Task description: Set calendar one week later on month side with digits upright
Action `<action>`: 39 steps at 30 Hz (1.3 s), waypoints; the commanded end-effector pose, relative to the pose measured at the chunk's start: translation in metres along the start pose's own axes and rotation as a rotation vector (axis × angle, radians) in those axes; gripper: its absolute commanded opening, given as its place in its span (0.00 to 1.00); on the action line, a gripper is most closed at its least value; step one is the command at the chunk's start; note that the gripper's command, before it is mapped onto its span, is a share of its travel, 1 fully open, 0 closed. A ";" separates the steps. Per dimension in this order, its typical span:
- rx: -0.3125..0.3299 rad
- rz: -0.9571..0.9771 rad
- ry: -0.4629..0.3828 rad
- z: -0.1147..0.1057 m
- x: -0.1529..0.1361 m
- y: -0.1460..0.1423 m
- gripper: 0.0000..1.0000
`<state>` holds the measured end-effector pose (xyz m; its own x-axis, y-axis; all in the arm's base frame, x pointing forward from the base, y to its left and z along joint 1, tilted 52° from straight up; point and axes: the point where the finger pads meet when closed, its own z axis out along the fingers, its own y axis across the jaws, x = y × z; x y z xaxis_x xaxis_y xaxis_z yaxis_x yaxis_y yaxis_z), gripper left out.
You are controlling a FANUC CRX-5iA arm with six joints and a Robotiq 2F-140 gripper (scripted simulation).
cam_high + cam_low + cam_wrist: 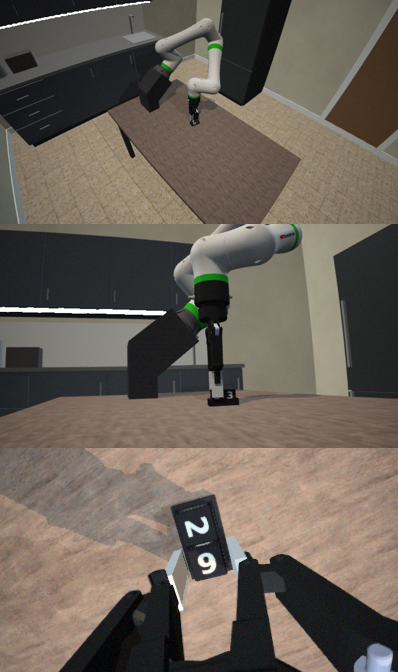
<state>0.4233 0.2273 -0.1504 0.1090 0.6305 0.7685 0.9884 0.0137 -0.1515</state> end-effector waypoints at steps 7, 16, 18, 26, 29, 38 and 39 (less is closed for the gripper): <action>0.000 0.000 0.000 -0.014 0.000 0.000 0.28; 0.000 0.000 0.000 -0.061 0.000 0.000 0.28; 0.000 0.000 0.000 -0.071 0.000 0.000 0.28; 0.000 0.000 0.000 -0.088 0.000 0.000 0.28; 0.000 0.000 0.000 -0.090 0.000 0.000 0.28; 0.000 0.000 0.000 -0.090 0.000 0.000 1.00; 0.000 0.000 0.000 -0.090 0.000 0.000 1.00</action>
<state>0.4327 0.1579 -0.0948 0.1090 0.6305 0.7685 0.9884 0.0138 -0.1515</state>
